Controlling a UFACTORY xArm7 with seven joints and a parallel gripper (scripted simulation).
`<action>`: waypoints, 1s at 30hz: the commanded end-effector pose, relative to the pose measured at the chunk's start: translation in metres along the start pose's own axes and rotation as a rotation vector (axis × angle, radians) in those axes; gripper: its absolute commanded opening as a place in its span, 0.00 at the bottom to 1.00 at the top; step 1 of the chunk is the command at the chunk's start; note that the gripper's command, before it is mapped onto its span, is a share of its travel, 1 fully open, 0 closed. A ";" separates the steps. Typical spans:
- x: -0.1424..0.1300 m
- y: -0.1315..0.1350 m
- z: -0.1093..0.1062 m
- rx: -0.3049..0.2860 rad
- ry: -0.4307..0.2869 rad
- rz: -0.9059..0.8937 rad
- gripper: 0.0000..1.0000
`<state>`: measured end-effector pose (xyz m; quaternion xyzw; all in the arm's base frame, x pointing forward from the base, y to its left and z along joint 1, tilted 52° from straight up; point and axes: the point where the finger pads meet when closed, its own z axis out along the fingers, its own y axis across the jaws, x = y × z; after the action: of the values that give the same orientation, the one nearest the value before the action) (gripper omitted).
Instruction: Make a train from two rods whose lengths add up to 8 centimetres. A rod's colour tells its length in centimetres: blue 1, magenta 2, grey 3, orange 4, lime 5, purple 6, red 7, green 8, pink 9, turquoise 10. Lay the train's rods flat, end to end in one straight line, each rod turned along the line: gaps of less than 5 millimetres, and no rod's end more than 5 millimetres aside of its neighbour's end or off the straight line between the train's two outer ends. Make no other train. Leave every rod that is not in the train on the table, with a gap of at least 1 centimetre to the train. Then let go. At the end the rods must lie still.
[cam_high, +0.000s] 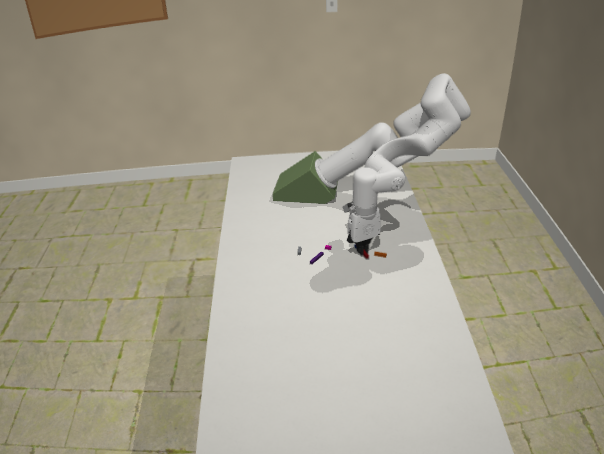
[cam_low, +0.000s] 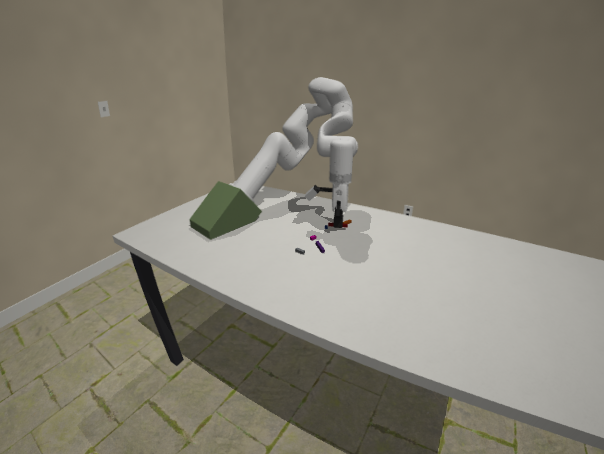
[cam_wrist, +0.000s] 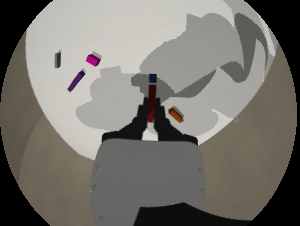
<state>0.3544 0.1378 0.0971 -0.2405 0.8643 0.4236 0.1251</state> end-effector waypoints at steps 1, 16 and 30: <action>-0.001 -0.001 0.001 0.003 -0.003 0.000 0.04; -0.001 -0.001 0.010 0.003 -0.003 0.000 0.04; -0.001 -0.001 0.010 0.003 -0.003 0.000 0.04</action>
<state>0.3546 0.1464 0.0904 -0.2405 0.8643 0.4236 0.1252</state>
